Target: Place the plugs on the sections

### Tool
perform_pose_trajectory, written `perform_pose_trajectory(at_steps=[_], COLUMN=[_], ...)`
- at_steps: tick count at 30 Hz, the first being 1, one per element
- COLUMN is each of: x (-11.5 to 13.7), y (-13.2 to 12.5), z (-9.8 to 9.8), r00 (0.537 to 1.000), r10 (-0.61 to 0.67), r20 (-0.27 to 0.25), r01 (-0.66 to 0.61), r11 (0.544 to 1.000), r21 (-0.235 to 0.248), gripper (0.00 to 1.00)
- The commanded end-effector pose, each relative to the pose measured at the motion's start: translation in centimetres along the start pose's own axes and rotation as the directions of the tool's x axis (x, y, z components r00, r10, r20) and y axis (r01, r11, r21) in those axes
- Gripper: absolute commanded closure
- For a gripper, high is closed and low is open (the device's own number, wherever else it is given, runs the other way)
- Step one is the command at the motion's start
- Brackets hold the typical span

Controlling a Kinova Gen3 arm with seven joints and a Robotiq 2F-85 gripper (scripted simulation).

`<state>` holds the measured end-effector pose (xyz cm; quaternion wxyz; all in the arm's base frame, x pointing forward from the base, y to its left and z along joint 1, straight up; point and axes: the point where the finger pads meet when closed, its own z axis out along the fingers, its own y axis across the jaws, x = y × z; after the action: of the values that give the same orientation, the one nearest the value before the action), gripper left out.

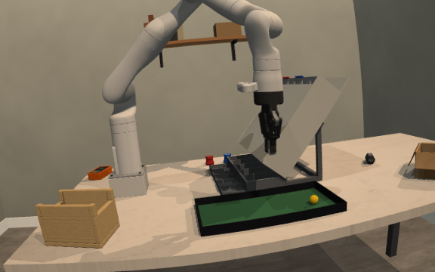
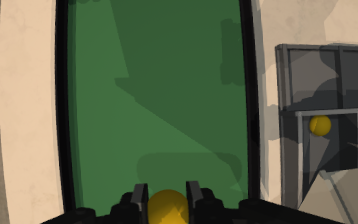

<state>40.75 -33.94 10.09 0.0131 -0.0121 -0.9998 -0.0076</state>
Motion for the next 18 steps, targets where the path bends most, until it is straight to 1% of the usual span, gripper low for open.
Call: perform_pose_trajectory(at_steps=[1,12,13,15,18], x=[2.0,2.0,-0.2,-0.3,-1.1], y=[-0.6,-0.6,5.3,5.6,8.4], z=[-2.6,-2.6,-6.3,-6.6,-8.4], r00=[1.000,1.000,1.000,1.000,1.000], r10=[0.003,0.003,0.009,0.009,0.009], r20=[0.024,0.024,0.022,0.022,0.022], r01=[-0.004,-0.004,-0.009,-0.009,-0.009], r11=[1.000,1.000,1.000,1.000,1.000], r21=[0.019,0.019,0.009,0.009,0.009], gripper=[1.00,1.00,1.00,1.00,1.00])
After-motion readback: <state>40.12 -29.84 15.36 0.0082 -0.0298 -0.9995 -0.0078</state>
